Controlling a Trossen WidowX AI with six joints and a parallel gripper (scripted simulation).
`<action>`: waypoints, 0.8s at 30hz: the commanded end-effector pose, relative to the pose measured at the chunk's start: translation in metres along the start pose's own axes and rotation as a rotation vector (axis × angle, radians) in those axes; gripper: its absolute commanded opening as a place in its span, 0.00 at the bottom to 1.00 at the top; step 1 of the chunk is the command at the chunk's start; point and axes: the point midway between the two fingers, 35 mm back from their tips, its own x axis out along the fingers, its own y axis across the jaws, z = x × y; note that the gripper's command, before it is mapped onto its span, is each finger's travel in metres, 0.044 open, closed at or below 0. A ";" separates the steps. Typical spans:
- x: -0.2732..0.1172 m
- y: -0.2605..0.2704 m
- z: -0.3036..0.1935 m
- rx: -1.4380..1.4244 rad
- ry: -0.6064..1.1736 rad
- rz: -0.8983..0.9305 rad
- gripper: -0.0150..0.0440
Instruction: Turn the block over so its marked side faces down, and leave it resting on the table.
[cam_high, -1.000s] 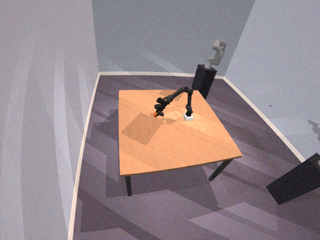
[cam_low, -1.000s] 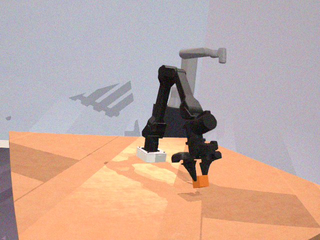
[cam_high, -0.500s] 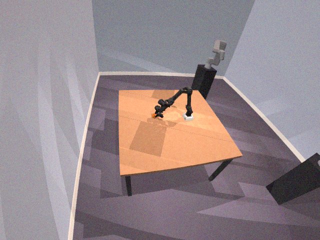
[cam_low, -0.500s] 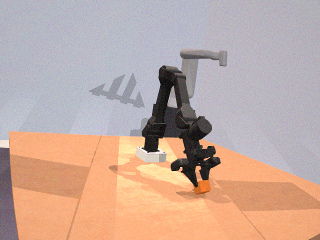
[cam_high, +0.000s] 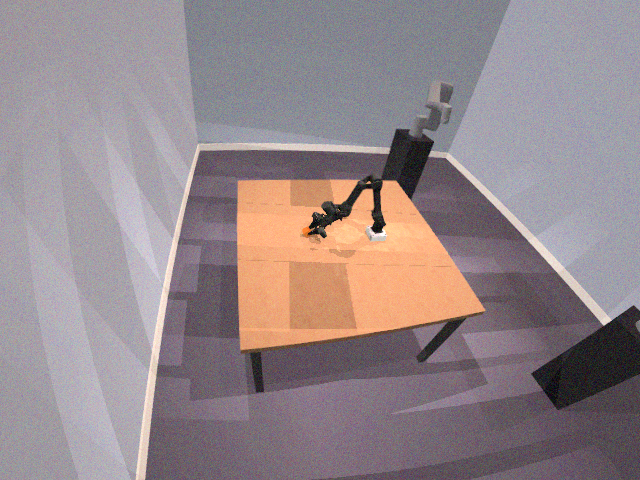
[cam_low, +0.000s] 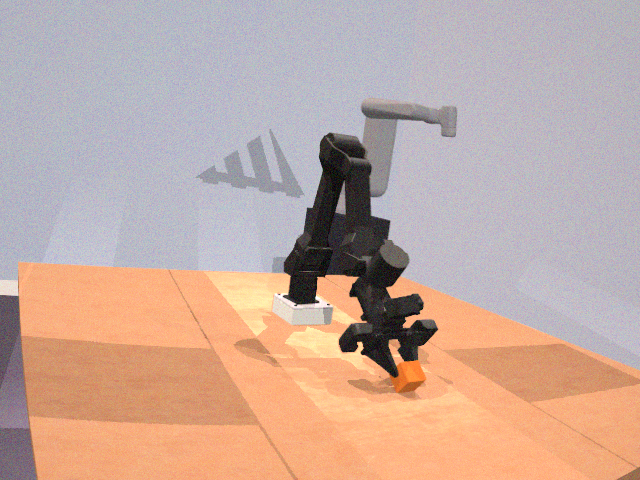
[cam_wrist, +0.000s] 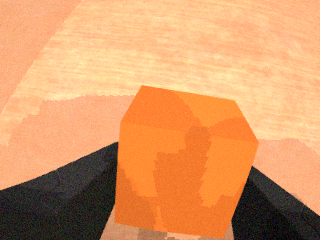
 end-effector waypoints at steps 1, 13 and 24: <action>-0.002 0.001 -0.007 -0.004 -0.039 0.002 0.25; -0.012 0.000 -0.007 -0.016 -0.162 -0.001 0.25; -0.012 0.000 -0.007 -0.016 -0.164 -0.001 0.25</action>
